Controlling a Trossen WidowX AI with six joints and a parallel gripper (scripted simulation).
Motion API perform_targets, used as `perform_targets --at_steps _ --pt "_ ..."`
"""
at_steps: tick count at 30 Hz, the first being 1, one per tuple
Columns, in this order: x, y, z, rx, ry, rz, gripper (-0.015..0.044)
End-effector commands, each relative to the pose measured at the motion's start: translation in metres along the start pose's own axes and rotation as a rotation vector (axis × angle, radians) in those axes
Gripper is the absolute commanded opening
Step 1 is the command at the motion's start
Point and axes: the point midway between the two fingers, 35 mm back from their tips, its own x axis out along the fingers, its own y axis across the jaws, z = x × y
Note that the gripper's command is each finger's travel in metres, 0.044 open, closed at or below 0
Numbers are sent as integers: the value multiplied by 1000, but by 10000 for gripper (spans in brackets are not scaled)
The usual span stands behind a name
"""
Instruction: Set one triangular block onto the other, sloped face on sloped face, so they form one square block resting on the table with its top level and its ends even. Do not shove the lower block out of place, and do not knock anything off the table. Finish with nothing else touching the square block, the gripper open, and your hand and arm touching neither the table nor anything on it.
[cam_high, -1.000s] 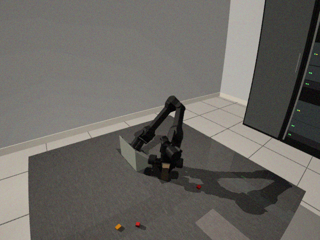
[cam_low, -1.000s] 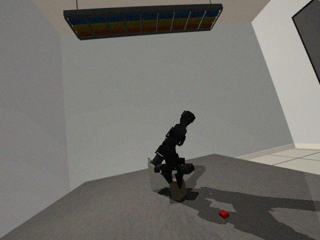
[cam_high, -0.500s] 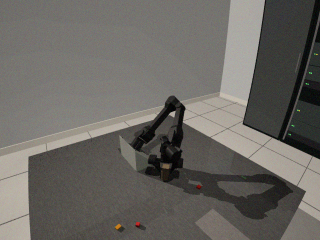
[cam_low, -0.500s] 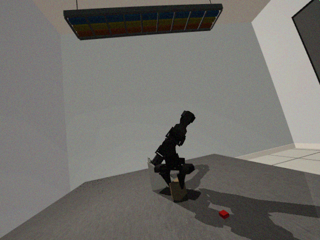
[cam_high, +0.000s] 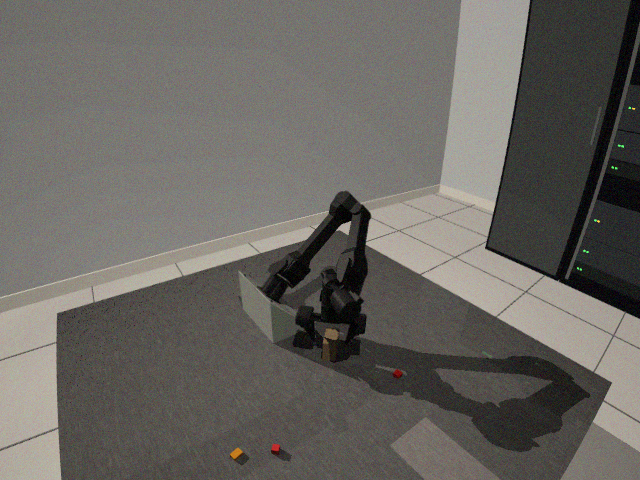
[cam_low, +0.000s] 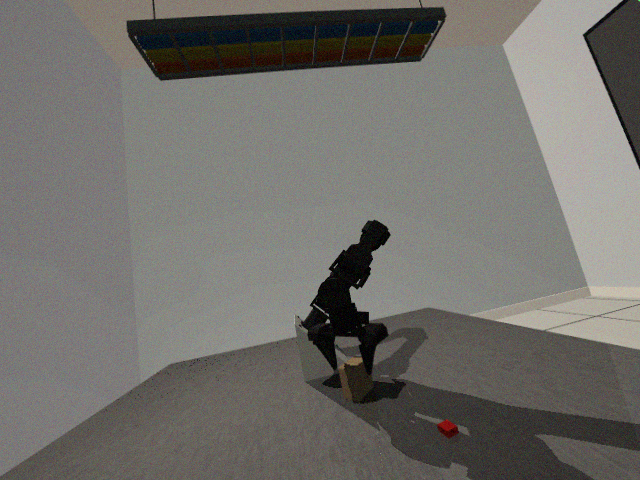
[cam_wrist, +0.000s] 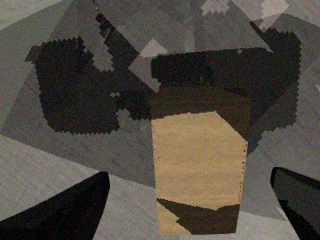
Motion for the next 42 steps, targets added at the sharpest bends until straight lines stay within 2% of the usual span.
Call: perform_targets --at_steps 1,4,6,42 --pt "-41 -3 -8 -3 25 -4 440" --pt "-90 0 -4 -4 18 -7 440" --pt "-101 0 -1 -5 14 -10 440" --pt "-95 0 -4 2 20 -15 440"
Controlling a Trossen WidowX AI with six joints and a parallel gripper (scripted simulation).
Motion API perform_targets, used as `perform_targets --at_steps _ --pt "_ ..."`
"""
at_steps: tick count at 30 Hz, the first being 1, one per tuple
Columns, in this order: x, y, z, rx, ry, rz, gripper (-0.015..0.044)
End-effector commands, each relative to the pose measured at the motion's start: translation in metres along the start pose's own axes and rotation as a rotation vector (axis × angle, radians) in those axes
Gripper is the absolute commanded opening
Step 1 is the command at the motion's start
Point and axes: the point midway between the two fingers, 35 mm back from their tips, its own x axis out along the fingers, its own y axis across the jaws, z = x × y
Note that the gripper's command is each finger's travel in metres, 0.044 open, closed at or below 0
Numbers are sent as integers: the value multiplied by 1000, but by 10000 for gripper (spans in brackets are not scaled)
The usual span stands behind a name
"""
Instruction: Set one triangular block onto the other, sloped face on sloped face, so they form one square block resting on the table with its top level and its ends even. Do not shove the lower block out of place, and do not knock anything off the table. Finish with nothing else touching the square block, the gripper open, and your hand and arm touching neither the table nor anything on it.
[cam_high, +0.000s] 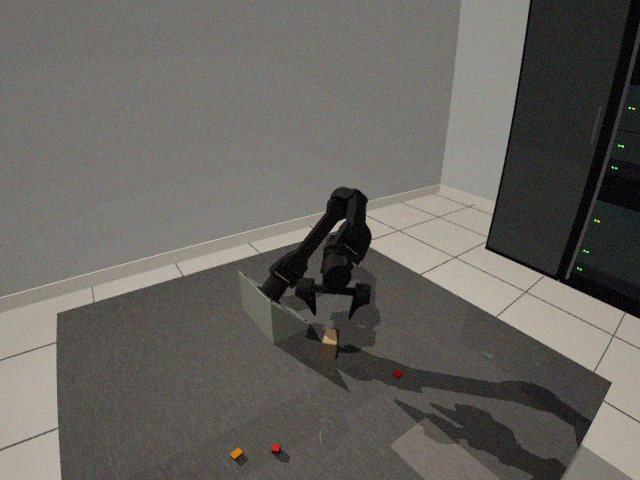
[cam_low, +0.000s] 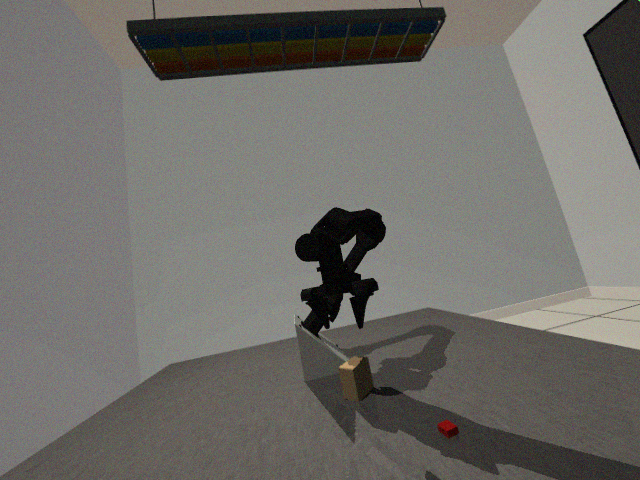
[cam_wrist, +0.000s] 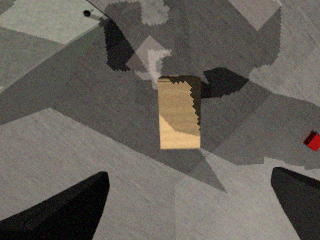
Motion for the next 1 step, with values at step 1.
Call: perform_targets --at_steps 1 --pt "0 0 0 4 1 0 440"
